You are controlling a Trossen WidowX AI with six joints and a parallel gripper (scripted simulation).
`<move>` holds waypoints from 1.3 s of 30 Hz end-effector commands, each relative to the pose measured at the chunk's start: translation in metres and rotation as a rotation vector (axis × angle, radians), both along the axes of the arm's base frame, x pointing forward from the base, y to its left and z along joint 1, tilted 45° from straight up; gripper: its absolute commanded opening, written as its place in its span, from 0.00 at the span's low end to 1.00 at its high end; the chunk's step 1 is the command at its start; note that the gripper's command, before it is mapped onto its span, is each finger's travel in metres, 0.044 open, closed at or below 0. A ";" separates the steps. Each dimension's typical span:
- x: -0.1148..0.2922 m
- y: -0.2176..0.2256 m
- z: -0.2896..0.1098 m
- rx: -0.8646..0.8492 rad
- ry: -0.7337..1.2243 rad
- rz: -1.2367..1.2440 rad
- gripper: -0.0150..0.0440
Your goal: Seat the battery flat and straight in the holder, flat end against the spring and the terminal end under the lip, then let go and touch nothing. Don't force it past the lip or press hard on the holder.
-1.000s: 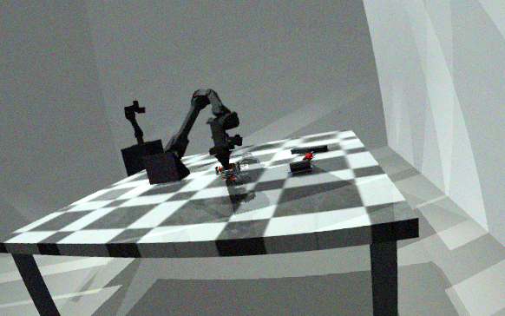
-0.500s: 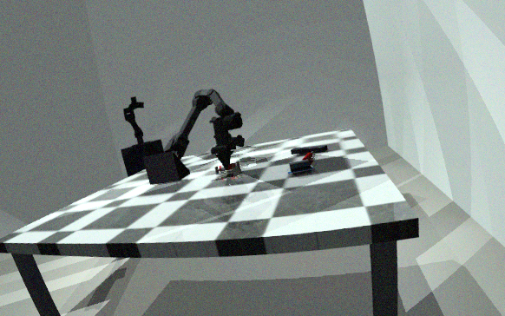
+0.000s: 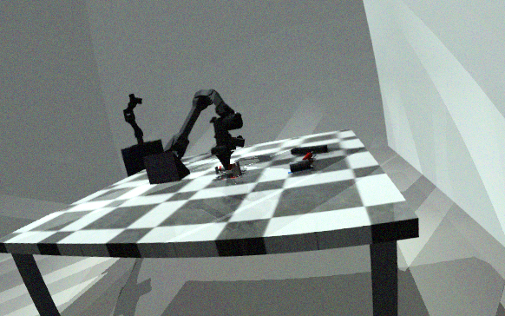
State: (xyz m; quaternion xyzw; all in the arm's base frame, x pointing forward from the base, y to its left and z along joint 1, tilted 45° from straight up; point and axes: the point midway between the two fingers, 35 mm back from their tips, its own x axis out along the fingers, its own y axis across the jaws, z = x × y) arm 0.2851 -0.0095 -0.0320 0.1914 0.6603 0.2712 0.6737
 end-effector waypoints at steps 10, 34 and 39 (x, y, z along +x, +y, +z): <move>0.008 0.001 -0.001 -0.002 0.013 0.003 0.40; 0.010 -0.008 0.010 -0.002 0.008 0.006 0.57; 0.010 -0.009 0.012 -0.002 0.007 0.006 0.57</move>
